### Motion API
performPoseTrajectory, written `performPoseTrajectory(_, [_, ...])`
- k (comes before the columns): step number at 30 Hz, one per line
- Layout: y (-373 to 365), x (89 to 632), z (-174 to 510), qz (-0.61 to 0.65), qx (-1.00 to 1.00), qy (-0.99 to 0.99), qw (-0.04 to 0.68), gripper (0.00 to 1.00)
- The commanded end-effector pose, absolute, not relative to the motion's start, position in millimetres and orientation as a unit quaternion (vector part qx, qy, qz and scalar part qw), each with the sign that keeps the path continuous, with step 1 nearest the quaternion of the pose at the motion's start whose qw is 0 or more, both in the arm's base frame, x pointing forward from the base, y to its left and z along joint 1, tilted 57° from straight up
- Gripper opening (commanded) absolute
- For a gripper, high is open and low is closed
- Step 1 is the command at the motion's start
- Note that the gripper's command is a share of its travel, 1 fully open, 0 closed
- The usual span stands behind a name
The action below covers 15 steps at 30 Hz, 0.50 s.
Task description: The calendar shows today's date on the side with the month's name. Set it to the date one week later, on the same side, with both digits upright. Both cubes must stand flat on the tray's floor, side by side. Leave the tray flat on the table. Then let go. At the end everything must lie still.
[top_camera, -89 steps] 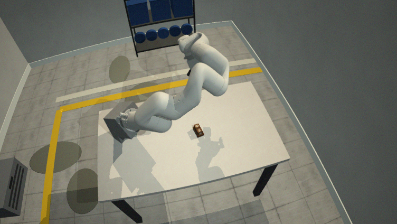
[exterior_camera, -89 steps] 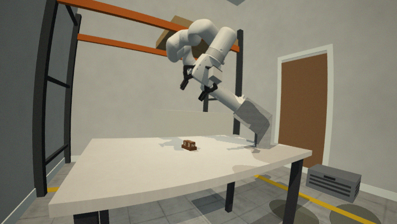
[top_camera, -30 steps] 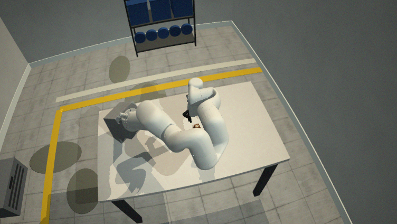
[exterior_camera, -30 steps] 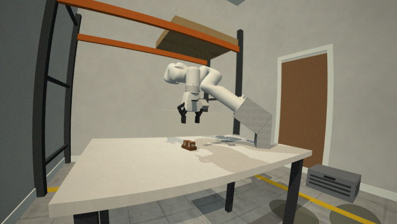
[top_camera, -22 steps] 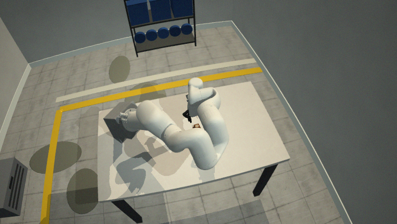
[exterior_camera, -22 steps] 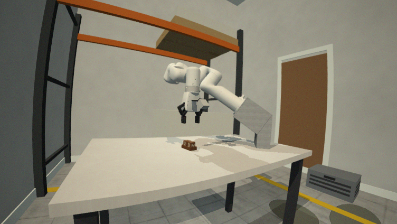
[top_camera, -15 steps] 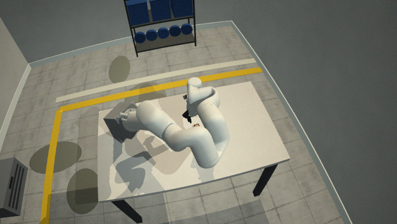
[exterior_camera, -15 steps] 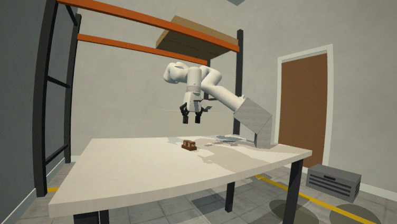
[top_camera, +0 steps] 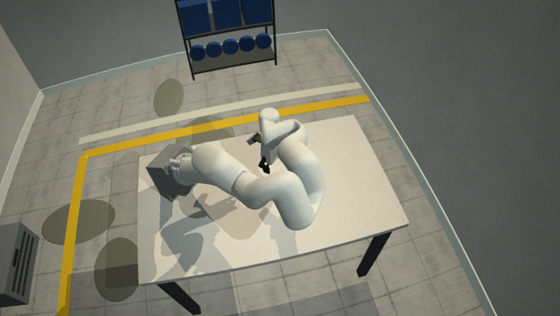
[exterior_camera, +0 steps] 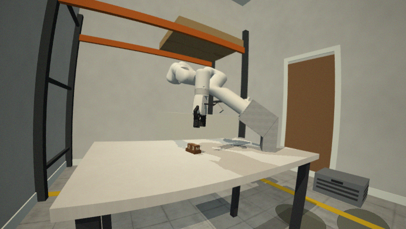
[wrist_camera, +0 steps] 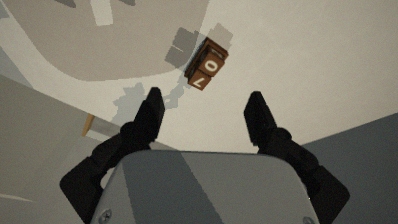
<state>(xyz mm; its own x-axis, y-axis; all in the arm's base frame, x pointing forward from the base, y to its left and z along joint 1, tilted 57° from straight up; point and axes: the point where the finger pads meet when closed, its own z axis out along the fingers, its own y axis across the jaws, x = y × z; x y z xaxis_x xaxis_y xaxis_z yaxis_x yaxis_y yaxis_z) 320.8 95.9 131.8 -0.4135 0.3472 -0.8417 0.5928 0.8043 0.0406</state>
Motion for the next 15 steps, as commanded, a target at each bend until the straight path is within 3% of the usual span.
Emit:
performPoseTrajectory(1, [98.8, 318.6, 125.7, -0.165, 0.223, 0.85, 0.448, 1.0])
performPoseTrajectory(15, [102.1, 311.0, 107.3, -0.252, 0.047, 0.877, 0.406, 1.0])
